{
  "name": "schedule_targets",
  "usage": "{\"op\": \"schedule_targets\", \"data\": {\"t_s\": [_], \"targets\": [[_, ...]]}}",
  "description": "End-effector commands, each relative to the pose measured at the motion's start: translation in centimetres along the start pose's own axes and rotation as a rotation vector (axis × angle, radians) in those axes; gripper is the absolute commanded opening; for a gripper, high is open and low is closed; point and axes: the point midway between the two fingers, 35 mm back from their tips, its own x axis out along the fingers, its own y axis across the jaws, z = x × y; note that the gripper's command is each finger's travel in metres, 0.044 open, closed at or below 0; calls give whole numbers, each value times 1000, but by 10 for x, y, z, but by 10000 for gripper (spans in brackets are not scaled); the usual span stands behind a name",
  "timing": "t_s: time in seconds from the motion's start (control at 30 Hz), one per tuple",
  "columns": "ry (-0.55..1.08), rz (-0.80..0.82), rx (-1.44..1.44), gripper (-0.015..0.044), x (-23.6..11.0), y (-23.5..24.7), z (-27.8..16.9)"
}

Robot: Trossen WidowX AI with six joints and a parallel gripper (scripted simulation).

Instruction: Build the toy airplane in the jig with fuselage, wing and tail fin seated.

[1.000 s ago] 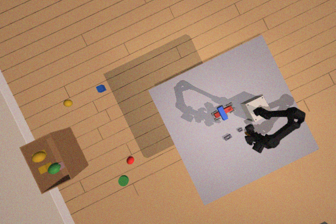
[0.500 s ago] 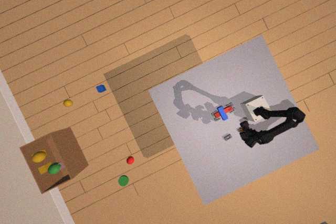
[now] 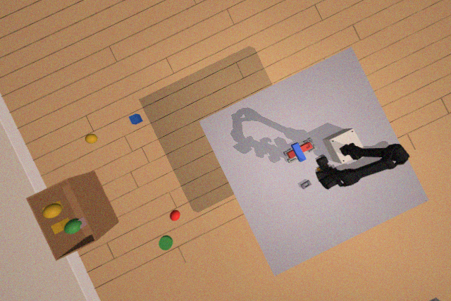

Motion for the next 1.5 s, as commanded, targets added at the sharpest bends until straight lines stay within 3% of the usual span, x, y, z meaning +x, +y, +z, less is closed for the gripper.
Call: {"op": "schedule_targets", "data": {"t_s": [0.0,1.47], "targets": [[6,1,-4,0,4,-9,0],[9,-21,3,0,28,-145,-30]]}}
